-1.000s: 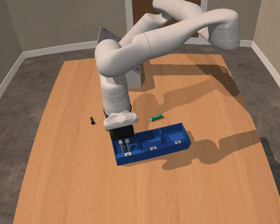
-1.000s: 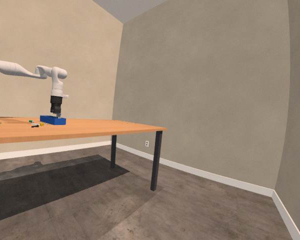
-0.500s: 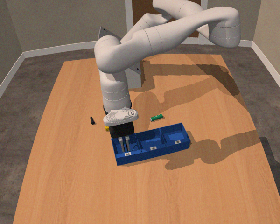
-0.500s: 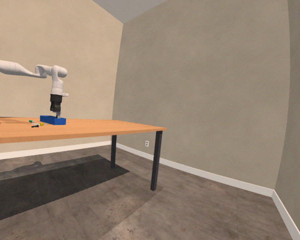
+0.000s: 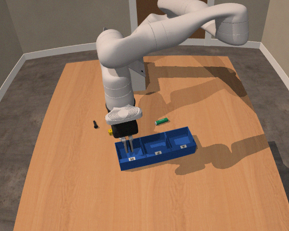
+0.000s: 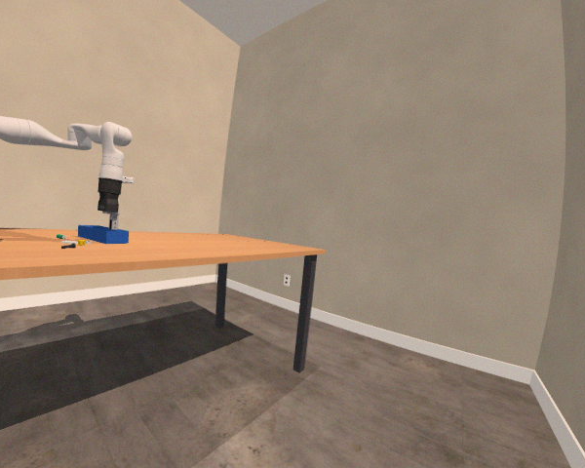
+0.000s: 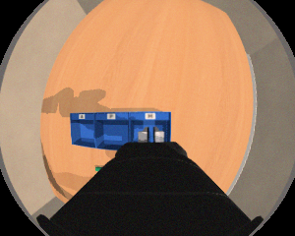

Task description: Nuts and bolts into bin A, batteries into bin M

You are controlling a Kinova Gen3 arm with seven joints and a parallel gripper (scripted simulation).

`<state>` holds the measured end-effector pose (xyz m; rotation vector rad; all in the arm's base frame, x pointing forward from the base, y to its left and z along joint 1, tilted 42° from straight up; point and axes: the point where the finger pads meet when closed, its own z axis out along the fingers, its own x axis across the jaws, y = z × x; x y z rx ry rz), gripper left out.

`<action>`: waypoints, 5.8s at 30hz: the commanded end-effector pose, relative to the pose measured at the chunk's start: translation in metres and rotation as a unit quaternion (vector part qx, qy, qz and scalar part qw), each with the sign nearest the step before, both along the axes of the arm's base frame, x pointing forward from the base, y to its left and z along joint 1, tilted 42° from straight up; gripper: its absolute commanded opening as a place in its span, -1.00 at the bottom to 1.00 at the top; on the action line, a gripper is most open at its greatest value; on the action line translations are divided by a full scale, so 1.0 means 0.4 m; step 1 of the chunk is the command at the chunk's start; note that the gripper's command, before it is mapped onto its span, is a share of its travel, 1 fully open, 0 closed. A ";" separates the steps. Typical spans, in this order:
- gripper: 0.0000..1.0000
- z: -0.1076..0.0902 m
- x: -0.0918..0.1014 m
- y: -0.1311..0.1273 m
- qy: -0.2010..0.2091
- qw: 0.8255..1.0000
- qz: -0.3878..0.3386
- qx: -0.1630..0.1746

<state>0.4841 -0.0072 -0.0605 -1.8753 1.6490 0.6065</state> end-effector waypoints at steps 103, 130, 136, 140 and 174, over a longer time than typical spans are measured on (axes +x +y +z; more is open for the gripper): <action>-0.39 0.080 -0.015 0.204 -0.004 1.000 -0.002 -0.002; -0.39 0.125 -0.017 0.164 -0.003 1.000 -0.002 -0.001; -0.39 0.140 -0.018 0.150 -0.003 1.000 -0.002 -0.001; -0.39 0.155 -0.019 0.137 -0.002 1.000 -0.003 -0.001; -0.39 0.327 -0.050 0.254 -0.001 1.000 -0.004 -0.006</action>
